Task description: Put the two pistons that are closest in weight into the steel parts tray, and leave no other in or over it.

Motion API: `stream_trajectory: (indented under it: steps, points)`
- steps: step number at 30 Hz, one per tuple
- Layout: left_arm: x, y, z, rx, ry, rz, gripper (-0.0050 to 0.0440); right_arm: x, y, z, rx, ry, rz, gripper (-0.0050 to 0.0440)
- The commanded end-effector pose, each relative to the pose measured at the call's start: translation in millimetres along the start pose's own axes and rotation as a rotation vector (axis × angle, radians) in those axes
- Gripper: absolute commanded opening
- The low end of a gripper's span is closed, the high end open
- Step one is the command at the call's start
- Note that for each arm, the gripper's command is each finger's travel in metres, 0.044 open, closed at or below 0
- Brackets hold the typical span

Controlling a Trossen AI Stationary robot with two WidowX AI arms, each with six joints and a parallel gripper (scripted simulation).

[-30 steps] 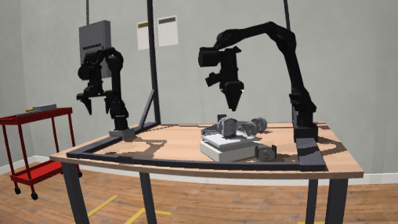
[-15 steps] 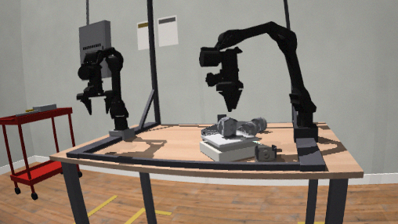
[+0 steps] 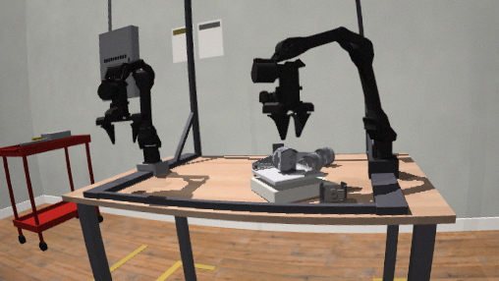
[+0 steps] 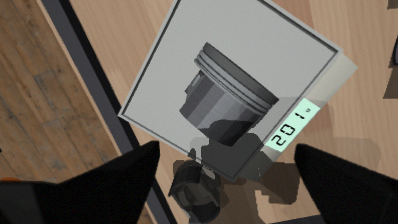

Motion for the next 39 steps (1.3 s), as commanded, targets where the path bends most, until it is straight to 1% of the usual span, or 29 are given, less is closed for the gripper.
stream_trajectory:
  steps: [1,10,12,22,29,35,39]
  points:
    - [1.6,-2.2,-14.9,-0.044,-0.044,0.109,0.0378,-2.6,-0.5,-8.2,-0.001,-0.032,0.001,0.04]
    - [3.2,-2.3,-14.7,-0.059,-0.053,0.347,0.0378,-2.6,-0.5,-8.2,-0.001,-0.032,0.001,0.04]
    - [3.2,-2.3,-14.7,-0.059,-0.053,0.347,0.0378,-2.6,-0.5,-8.2,-0.001,-0.032,0.001,0.04]
    - [4.6,-2.6,-14.8,-0.078,-0.065,0.62,0.0378,-2.6,-0.5,-8.2,-0.001,-0.032,0.001,0.04]
    - [4.0,-2.6,-8.5,-0.079,-0.066,0.629,0.0378,-2.6,-0.5,-8.2,-0.001,-0.032,0.001,0.04]
    - [1.8,-0.7,9.1,-0.057,-0.056,0.627,0.0378,-2.6,-0.5,-8.2,-0.001,-0.032,0.001,0.04]
    - [1.3,-0.5,16.1,-0.056,-0.056,0.627,0.0378,-2.6,-0.5,-8.2,-0.001,-0.032,0.001,0.04]
Point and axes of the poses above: on each arm, the point midway between the two fingers, 35 mm back from their tips, its own z axis out along the fingers, its own y axis across the jaws, x = y × z, the point moved 7 cm from there along -z, back along the fingers, and after that the axes turned 3 degrees about -z, right-handed, at the moved point
